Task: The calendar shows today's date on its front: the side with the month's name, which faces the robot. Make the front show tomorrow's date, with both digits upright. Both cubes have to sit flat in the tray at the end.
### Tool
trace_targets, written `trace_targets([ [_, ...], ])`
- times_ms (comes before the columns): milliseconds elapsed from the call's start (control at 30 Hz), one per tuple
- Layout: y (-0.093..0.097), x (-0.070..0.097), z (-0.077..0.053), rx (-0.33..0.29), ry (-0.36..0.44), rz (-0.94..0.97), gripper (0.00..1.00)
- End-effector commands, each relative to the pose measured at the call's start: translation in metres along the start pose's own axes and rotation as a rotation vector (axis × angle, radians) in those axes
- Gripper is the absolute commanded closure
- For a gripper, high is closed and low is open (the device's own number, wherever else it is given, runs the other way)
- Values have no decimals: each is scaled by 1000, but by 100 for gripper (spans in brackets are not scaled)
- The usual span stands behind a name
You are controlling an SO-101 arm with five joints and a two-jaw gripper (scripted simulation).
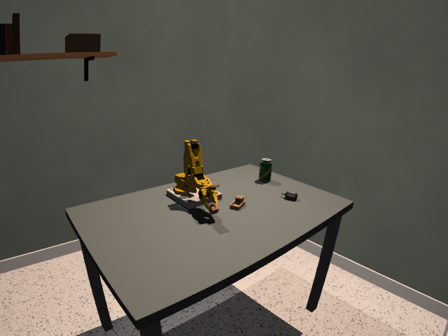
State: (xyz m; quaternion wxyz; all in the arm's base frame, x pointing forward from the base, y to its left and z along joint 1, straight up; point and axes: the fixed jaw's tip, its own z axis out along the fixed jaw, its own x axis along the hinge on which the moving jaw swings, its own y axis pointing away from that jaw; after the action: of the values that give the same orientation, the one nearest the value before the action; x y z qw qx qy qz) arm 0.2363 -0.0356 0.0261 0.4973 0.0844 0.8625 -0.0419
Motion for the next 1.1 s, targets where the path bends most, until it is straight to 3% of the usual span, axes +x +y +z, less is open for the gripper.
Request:
trace_targets([
  [0, -1, 0, -1, 3, -54, -4, 100],
  [300, -1, -2, -5, 3, -119, -8, 100],
  [1067, -1, -2, -6, 3, -124, -8, 100],
])
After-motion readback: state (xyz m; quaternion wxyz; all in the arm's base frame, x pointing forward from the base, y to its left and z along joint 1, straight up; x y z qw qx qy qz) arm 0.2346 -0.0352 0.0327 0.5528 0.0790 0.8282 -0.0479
